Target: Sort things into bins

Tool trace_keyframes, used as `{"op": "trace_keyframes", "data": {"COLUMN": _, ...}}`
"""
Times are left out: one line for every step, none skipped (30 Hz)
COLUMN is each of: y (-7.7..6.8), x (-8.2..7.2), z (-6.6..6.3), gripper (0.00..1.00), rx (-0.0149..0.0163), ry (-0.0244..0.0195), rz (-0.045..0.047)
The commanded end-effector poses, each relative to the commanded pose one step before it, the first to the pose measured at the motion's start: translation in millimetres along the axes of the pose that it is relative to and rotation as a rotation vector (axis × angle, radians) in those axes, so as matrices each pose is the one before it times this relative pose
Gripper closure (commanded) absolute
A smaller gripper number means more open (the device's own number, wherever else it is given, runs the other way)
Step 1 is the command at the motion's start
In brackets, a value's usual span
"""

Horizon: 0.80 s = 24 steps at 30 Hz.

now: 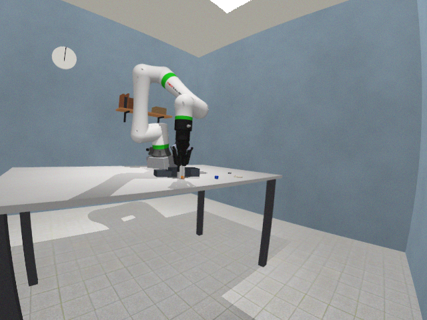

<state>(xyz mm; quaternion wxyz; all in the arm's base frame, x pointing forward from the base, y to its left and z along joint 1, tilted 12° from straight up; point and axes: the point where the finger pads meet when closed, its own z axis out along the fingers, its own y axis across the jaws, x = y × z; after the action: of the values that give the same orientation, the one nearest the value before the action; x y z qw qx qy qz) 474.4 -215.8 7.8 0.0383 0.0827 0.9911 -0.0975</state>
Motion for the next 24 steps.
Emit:
{"op": "trace_keyframes", "data": {"y": 0.02, "x": -0.10, "z": -0.06, "gripper": 0.85, "rx": 0.00002, "ry": -0.00017, "rz": 0.00006}}
{"op": "trace_keyframes", "data": {"y": 0.00, "x": 0.00, "z": 0.00, "gripper": 0.85, "rx": 0.00000, "ry": 0.00000, "rz": 0.00000}}
{"op": "trace_keyframes", "data": {"y": 0.00, "x": 0.00, "z": 0.00, "gripper": 0.85, "rx": 0.00000, "ry": 0.00000, "rz": 0.00000}}
{"op": "trace_keyframes", "data": {"y": 0.00, "x": 0.00, "z": 0.00, "gripper": 0.85, "rx": 0.00000, "ry": 0.00000, "rz": 0.00000}}
{"op": "trace_keyframes", "data": {"y": 0.00, "x": 0.00, "z": -3.33, "gripper": 0.85, "rx": 0.00000, "ry": 0.00000, "rz": 0.00000}}
{"op": "trace_keyframes", "data": {"y": 0.00, "x": 0.00, "z": -3.33, "gripper": 0.85, "rx": 0.00000, "ry": 0.00000, "rz": 0.00000}}
{"op": "trace_keyframes", "data": {"y": 0.00, "x": 0.00, "z": -3.33, "gripper": 0.85, "rx": 0.00000, "ry": 0.00000, "rz": 0.00000}}
{"op": "trace_keyframes", "data": {"y": 0.00, "x": 0.00, "z": -3.33, "gripper": 0.85, "rx": 0.00000, "ry": 0.00000, "rz": 0.00000}}
{"op": "trace_keyframes", "data": {"y": 0.00, "x": 0.00, "z": -3.33, "gripper": 0.85, "rx": 0.00000, "ry": 0.00000, "rz": 0.00000}}
{"op": "trace_keyframes", "data": {"y": 0.00, "x": 0.00, "z": -3.33, "gripper": 0.85, "rx": 0.00000, "ry": 0.00000, "rz": 0.00000}}
{"op": "trace_keyframes", "data": {"y": 0.00, "x": 0.00, "z": -3.33, "gripper": 0.85, "rx": 0.00000, "ry": 0.00000, "rz": 0.00000}}
{"op": "trace_keyframes", "data": {"y": 0.00, "x": 0.00, "z": -3.33, "gripper": 0.85, "rx": 0.00000, "ry": 0.00000, "rz": 0.00000}}
{"op": "trace_keyframes", "data": {"y": 0.00, "x": 0.00, "z": 0.00, "gripper": 0.85, "rx": 0.00000, "ry": 0.00000, "rz": 0.00000}}
{"op": "trace_keyframes", "data": {"y": 0.00, "x": 0.00, "z": 0.00, "gripper": 0.85, "rx": 0.00000, "ry": 0.00000, "rz": 0.00000}}
{"op": "trace_keyframes", "data": {"y": 0.00, "x": 0.00, "z": -3.33, "gripper": 0.85, "rx": 0.00000, "ry": 0.00000, "rz": 0.00000}}
{"op": "trace_keyframes", "data": {"y": 0.00, "x": 0.00, "z": -3.33, "gripper": 0.85, "rx": 0.00000, "ry": 0.00000, "rz": 0.00000}}
{"op": "trace_keyframes", "data": {"y": 0.00, "x": 0.00, "z": -3.33, "gripper": 0.85, "rx": 0.00000, "ry": 0.00000, "rz": 0.00000}}
{"op": "trace_keyframes", "data": {"y": 0.00, "x": 0.00, "z": -3.33, "gripper": 0.85, "rx": 0.00000, "ry": 0.00000, "rz": 0.00000}}
{"op": "trace_keyframes", "data": {"y": 0.00, "x": 0.00, "z": -3.33, "gripper": 0.85, "rx": 0.00000, "ry": 0.00000, "rz": 0.00000}}
{"op": "trace_keyframes", "data": {"y": 0.00, "x": 0.00, "z": -3.33, "gripper": 0.85, "rx": 0.00000, "ry": 0.00000, "rz": 0.00000}}
{"op": "trace_keyframes", "data": {"y": 0.00, "x": 0.00, "z": -3.33, "gripper": 0.85, "rx": 0.00000, "ry": 0.00000, "rz": 0.00000}}
{"op": "trace_keyframes", "data": {"y": 0.00, "x": 0.00, "z": -3.33, "gripper": 0.85, "rx": 0.00000, "ry": 0.00000, "rz": 0.00000}}
{"op": "trace_keyframes", "data": {"y": 0.00, "x": 0.00, "z": -3.33, "gripper": 0.85, "rx": 0.00000, "ry": 0.00000, "rz": 0.00000}}
{"op": "trace_keyframes", "data": {"y": 0.00, "x": 0.00, "z": -3.33, "gripper": 0.85, "rx": 0.00000, "ry": 0.00000, "rz": 0.00000}}
